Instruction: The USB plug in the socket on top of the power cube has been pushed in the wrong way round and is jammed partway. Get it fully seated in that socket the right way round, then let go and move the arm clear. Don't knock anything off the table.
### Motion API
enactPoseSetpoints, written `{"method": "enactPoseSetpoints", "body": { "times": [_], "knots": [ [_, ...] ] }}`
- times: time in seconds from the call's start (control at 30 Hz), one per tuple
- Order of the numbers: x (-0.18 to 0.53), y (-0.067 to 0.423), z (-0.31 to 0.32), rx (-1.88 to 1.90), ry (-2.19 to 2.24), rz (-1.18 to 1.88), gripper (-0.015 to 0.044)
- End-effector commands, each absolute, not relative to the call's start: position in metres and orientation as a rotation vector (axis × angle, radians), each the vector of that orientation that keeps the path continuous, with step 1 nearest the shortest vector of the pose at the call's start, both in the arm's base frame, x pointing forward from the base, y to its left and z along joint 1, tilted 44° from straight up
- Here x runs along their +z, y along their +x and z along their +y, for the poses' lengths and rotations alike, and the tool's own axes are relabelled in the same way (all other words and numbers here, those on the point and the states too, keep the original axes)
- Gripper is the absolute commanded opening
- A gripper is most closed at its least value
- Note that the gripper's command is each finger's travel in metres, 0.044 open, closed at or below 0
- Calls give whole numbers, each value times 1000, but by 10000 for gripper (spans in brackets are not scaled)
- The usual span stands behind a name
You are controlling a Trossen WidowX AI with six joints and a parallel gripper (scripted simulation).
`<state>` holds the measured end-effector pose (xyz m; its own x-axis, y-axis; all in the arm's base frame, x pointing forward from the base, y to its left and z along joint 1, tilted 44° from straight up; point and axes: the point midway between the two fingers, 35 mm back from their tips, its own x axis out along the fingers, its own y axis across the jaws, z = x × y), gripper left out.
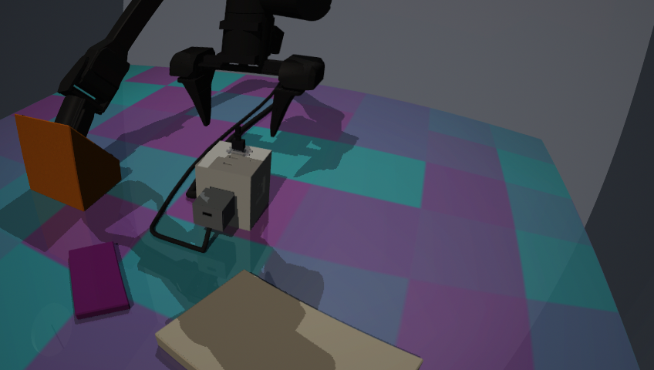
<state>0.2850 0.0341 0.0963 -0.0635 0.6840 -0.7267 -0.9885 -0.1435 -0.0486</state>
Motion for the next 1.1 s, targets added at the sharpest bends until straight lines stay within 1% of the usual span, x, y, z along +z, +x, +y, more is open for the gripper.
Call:
{"method": "enactPoseSetpoints", "body": {
  "times": [0.0,0.03,0.57,0.67,1.07],
  "knots": [
    [94,284,36,1586,-713,563,440],
    [94,284,36,1586,-713,563,440],
    [96,285,35,1590,-726,560,20],
    [96,285,35,1590,-726,560,0],
    [96,285,35,1590,-726,560,0]
  ]
}}
